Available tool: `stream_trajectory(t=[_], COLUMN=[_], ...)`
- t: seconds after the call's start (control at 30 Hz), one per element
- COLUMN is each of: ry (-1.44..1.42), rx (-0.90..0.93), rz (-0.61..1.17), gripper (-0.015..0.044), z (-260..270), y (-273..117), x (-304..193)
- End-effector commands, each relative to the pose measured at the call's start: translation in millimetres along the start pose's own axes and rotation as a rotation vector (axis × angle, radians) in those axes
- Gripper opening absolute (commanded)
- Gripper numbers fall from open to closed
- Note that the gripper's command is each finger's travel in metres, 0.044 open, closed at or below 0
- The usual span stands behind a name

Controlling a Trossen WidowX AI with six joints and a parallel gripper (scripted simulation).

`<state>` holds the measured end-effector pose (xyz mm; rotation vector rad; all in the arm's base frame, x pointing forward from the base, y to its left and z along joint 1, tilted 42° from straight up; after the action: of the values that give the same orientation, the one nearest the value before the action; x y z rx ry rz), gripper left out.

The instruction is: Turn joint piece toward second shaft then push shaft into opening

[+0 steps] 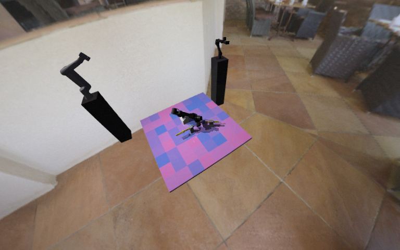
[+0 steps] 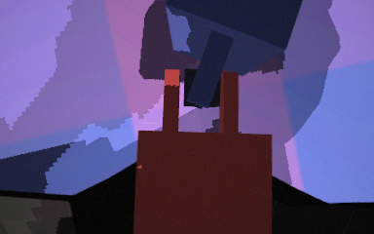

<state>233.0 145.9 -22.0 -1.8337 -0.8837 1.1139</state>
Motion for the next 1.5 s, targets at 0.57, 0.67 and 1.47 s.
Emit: stream_trajectory(t=[0.57,0.67,1.47], ry=[-0.023,-0.023,-0.019], rx=[0.009,0.009,0.009], rz=[-0.009,-0.009,-0.008], gripper=[0.0,0.0,0.0053], z=[-1.8,-1.8,-1.6], y=[0.5,0.5,0.5], x=[-0.5,-0.5,-0.4])
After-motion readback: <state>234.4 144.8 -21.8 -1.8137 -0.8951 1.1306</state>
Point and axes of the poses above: the point midway between the two fingers, 35 mm back from their tips, its own y axis out along the fingers, its own z axis across the jaws, x = y × z, the point moved 7 cm from there along -y, back along the fingers, and after that the axes turned 14 degrees about y, right-handed, at the moved point
